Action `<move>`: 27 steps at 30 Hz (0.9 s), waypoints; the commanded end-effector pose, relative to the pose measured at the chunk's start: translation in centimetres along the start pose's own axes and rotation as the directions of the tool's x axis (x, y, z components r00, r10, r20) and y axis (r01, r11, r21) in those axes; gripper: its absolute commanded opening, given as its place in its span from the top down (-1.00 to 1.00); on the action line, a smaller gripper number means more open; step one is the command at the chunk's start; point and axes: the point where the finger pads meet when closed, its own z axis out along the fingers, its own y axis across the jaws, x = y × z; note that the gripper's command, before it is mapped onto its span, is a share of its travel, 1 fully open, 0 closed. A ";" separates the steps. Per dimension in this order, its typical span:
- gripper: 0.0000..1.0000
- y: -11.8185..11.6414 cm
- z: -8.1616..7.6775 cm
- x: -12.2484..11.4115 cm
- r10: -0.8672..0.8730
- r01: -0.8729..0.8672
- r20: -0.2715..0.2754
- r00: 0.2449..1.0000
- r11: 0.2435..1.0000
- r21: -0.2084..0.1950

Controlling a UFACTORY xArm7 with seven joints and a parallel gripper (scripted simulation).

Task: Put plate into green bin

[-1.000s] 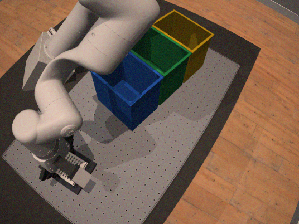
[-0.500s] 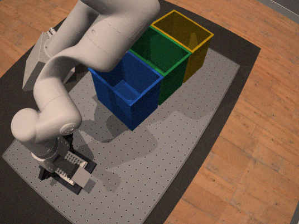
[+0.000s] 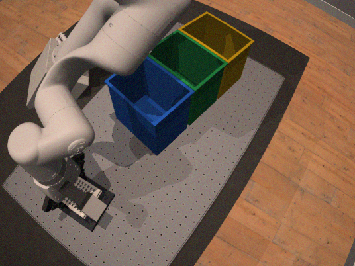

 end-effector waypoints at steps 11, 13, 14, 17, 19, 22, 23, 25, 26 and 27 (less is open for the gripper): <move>1.00 0.2 -2.2 0.0 0.000 0.000 -0.001 1.000 1.000 -0.005; 1.00 0.2 -2.5 0.0 0.000 0.000 -0.001 1.000 1.000 -0.005; 1.00 0.2 -2.7 0.0 0.000 0.000 -0.001 1.000 1.000 -0.005; 1.00 0.2 -3.2 0.0 0.000 0.000 -0.001 1.000 1.000 -0.005; 1.00 0.2 -3.5 0.0 0.000 0.000 -0.001 1.000 1.000 -0.005; 1.00 0.2 -4.0 0.0 0.000 0.000 -0.001 1.000 1.000 -0.005; 1.00 0.2 -4.2 0.0 0.000 0.000 -0.001 1.000 1.000 -0.005; 1.00 0.2 -4.5 0.0 0.000 0.000 -0.001 1.000 1.000 -0.005; 1.00 0.2 -4.5 0.0 0.000 0.000 -0.001 1.000 1.000 -0.005; 1.00 0.2 -4.5 0.0 0.000 0.000 -0.001 1.000 1.000 -0.005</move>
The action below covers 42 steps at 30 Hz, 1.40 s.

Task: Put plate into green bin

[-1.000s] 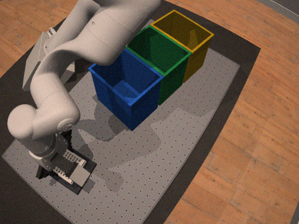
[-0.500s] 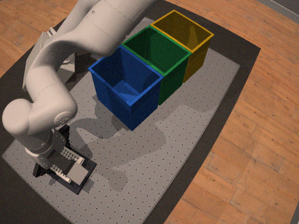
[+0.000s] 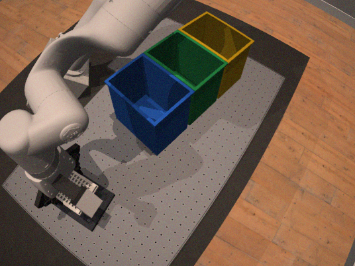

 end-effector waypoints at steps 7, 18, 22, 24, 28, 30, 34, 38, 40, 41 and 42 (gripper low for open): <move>1.00 0.1 -1.5 0.0 0.000 0.000 -0.001 1.000 1.000 -0.004; 1.00 0.1 -3.0 0.0 0.000 0.000 -0.001 1.000 1.000 -0.004; 1.00 0.1 -3.7 0.0 0.000 0.000 -0.001 1.000 1.000 -0.004; 1.00 0.1 -4.0 0.0 0.000 0.000 -0.001 1.000 1.000 -0.004; 1.00 0.1 -4.7 0.0 0.000 0.000 -0.001 1.000 1.000 -0.004; 1.00 0.1 -5.0 0.0 0.000 0.000 -0.001 1.000 1.000 -0.004; 1.00 0.1 -5.4 0.0 0.000 0.000 -0.001 1.000 1.000 -0.004; 1.00 0.1 -6.0 0.0 0.000 0.000 -0.001 1.000 1.000 -0.004; 1.00 0.1 -6.4 0.0 0.000 0.000 -0.001 1.000 1.000 -0.004; 1.00 0.1 -6.5 0.0 0.000 0.000 -0.001 1.000 1.000 -0.004; 1.00 0.1 -6.7 0.0 0.000 0.000 -0.001 1.000 1.000 -0.004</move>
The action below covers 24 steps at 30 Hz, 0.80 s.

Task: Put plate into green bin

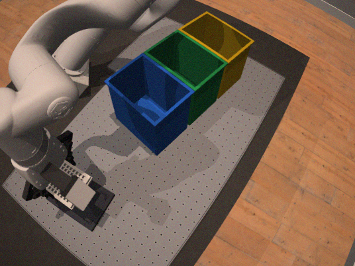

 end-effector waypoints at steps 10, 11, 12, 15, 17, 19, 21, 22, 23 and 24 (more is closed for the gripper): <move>1.00 0.1 -2.0 0.0 0.000 0.000 -0.001 1.000 1.000 -0.005; 1.00 0.1 -2.2 0.0 0.000 0.000 -0.001 1.000 1.000 -0.005; 1.00 0.1 -2.3 0.0 0.000 0.000 -0.001 1.000 1.000 -0.005; 1.00 0.1 -2.8 0.0 0.000 0.000 -0.001 1.000 1.000 -0.005; 1.00 0.1 -3.2 0.0 0.000 0.000 -0.001 1.000 1.000 -0.005; 1.00 0.1 -3.5 0.0 0.000 0.000 -0.001 1.000 1.000 -0.005; 1.00 0.1 -3.8 0.0 0.000 0.000 -0.001 1.000 1.000 -0.005; 1.00 0.1 -4.0 0.0 0.000 0.000 -0.001 1.000 1.000 -0.005; 1.00 0.1 -4.2 0.0 0.000 0.000 -0.001 1.000 1.000 -0.005; 1.00 0.1 -4.3 0.0 0.000 0.000 -0.001 1.000 1.000 -0.005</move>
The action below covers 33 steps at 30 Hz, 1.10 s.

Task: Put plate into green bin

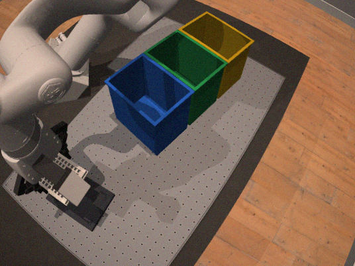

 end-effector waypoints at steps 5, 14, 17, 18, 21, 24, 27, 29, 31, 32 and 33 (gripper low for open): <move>1.00 0.1 -1.2 0.0 0.000 0.000 -0.001 1.000 1.000 -0.005; 1.00 0.1 -2.7 0.0 0.000 0.000 -0.001 1.000 1.000 -0.005; 1.00 0.1 -3.2 0.0 0.000 0.000 -0.001 1.000 1.000 -0.005; 1.00 0.1 -3.2 0.0 0.000 0.000 -0.001 1.000 1.000 -0.005; 1.00 0.1 -3.5 0.0 0.000 0.000 -0.001 1.000 1.000 -0.005; 1.00 0.1 -4.0 0.0 0.000 0.000 -0.001 1.000 1.000 -0.005; 1.00 0.1 -4.0 0.0 0.000 0.000 -0.001 1.000 1.000 -0.005; 1.00 0.1 -4.0 0.0 0.000 0.000 -0.001 1.000 1.000 -0.005; 1.00 0.1 -4.0 0.0 0.000 0.000 -0.001 1.000 1.000 -0.005; 1.00 0.1 -4.0 0.0 0.000 0.000 -0.001 1.000 1.000 -0.005; 1.00 0.1 -4.0 0.0 0.000 0.000 -0.001 1.000 1.000 -0.005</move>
